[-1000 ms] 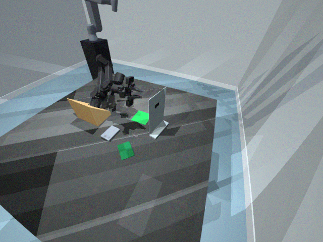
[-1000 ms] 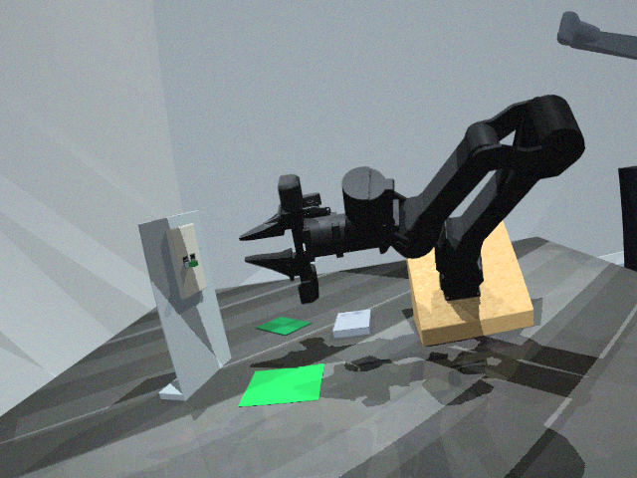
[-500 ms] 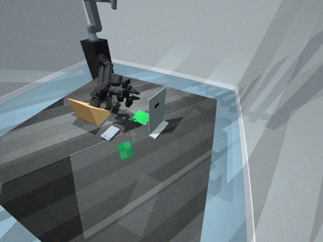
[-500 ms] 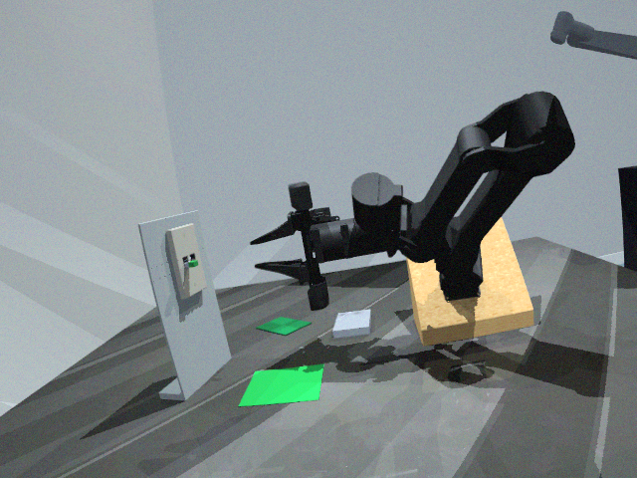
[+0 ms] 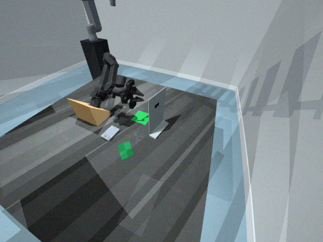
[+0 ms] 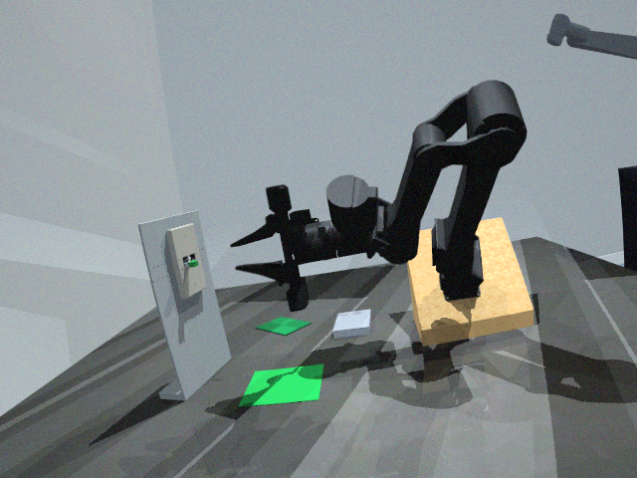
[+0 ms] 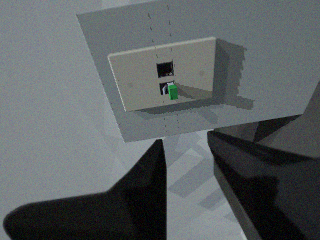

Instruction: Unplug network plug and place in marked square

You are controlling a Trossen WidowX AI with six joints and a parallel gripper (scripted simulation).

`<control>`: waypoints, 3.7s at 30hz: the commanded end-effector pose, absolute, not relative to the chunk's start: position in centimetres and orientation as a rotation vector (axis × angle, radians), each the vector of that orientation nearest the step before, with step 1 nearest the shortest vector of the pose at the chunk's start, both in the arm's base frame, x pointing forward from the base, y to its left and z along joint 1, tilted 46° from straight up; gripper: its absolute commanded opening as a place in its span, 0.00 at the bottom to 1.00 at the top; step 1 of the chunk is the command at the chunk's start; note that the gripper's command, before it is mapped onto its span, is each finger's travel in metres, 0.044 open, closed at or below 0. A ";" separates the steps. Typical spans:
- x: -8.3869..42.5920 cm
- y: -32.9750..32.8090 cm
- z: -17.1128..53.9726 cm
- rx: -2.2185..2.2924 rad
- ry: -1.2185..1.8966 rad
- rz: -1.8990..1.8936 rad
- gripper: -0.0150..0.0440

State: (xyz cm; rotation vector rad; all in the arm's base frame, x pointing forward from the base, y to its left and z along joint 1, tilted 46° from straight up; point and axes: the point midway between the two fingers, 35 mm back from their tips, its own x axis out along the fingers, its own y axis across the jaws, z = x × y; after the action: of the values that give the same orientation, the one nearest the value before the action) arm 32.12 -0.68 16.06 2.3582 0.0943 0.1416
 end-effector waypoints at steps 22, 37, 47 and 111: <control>36.5 -1.0 15.5 2.367 0.088 0.150 0.52; 38.8 -1.2 15.3 2.367 0.087 0.152 0.52; 40.3 -1.3 15.1 2.367 0.087 0.153 0.52; 38.1 -1.0 15.3 2.367 0.087 0.152 0.25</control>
State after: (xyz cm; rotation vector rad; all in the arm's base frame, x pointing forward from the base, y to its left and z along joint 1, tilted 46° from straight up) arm 38.43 -1.06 15.35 2.3643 0.0856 0.1518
